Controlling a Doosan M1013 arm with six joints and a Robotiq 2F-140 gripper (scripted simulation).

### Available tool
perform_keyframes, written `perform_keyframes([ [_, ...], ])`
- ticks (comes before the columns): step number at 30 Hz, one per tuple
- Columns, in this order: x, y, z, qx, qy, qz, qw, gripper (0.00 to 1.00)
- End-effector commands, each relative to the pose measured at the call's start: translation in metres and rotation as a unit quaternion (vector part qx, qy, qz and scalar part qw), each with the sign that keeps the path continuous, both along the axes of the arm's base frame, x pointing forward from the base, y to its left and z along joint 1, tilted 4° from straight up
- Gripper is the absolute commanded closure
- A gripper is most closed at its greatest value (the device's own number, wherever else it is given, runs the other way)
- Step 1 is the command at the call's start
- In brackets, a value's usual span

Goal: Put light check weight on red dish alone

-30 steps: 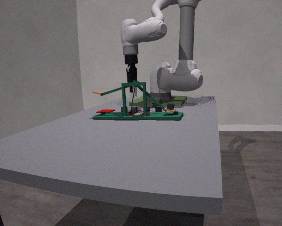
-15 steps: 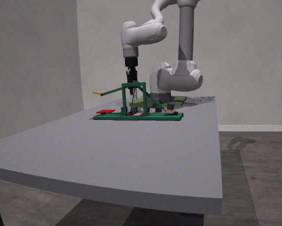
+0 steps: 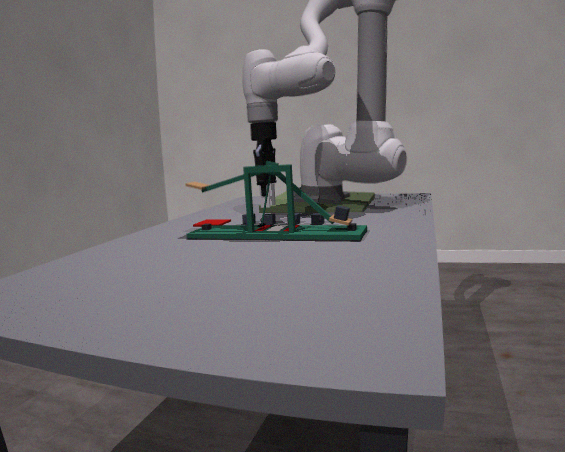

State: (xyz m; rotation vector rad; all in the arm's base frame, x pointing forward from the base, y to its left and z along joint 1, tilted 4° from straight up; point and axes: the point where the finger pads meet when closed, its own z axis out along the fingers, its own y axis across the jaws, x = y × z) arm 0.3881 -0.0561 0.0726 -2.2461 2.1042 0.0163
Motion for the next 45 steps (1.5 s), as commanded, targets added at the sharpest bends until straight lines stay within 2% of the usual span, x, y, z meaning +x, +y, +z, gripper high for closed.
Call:
perform_keyframes([
  [1,0.0,0.0,-0.005,0.0,0.0,0.0,1.0,0.65],
  [12,0.001,0.001,-0.015,0.0,0.0,0.0,1.0,0.65],
  [45,0.001,0.001,-0.016,0.0,0.0,0.0,1.0,0.65],
])
